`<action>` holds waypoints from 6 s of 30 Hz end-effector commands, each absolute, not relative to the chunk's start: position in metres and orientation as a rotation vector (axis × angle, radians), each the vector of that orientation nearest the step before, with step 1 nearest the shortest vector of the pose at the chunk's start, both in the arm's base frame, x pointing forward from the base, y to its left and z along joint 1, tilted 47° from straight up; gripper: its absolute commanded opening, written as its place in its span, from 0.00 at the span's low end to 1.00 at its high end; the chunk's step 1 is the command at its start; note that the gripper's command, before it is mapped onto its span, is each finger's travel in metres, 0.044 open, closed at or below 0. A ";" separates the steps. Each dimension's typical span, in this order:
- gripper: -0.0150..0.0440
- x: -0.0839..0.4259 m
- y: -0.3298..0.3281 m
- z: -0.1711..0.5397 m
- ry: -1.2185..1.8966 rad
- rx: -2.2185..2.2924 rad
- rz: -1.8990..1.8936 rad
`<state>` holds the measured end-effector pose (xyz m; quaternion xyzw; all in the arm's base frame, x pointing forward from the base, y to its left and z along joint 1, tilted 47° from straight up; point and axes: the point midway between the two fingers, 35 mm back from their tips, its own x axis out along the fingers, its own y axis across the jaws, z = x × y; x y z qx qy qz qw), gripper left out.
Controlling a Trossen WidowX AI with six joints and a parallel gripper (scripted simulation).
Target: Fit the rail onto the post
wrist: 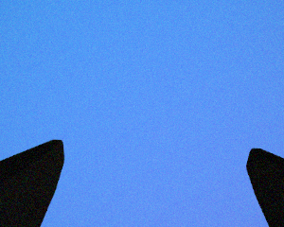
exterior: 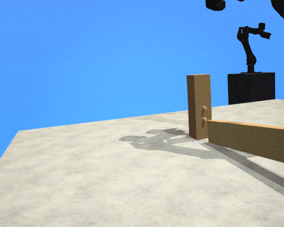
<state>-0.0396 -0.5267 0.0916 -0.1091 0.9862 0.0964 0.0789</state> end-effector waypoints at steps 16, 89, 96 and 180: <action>1.00 0.060 -0.470 0.042 2.322 -0.507 0.598; 1.00 0.284 -0.106 0.027 0.609 -0.532 1.221; 1.00 0.286 -0.098 0.019 0.607 -0.532 1.221; 0.25 0.286 -0.107 0.028 0.606 -0.532 1.221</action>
